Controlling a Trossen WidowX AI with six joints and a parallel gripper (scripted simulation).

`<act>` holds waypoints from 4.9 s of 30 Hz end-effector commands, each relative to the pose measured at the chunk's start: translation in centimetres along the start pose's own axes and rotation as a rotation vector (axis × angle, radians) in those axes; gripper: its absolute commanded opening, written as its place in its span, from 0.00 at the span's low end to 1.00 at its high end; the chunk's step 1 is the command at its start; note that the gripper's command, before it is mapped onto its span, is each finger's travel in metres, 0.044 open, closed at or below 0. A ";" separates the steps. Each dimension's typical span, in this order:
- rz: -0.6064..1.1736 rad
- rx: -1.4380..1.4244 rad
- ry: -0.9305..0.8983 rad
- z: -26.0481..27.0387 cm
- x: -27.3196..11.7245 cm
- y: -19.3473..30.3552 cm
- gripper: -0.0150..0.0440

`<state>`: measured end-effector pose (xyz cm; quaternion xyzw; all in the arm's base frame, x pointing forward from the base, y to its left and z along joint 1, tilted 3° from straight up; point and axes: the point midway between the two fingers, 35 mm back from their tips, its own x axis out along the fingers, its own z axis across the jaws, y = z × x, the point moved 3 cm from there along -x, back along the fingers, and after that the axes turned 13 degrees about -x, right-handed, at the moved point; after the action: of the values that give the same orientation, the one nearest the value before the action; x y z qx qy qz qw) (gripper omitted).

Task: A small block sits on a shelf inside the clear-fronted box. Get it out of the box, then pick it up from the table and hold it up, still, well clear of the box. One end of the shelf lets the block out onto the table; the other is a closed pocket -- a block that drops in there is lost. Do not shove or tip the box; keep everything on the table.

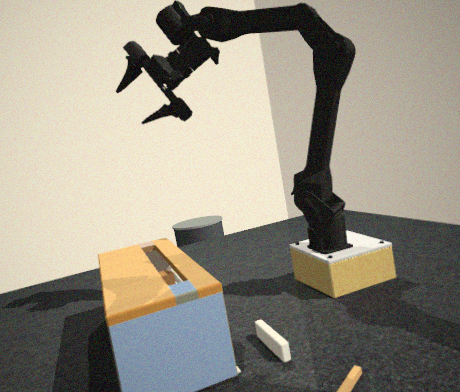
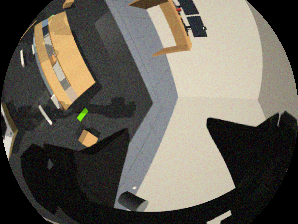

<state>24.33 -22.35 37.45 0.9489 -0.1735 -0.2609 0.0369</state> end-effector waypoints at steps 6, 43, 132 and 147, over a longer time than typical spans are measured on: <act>-0.198 -0.004 -0.427 6.0 7.1 -12.0 0.93; -0.147 -0.533 -0.963 19.1 6.4 -28.4 0.93; -0.139 -0.542 -0.963 24.0 12.8 -18.7 0.93; -0.136 -0.543 -0.963 23.3 13.5 -15.8 0.93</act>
<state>28.06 -11.41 7.58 0.6862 -0.0368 -0.7043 0.1779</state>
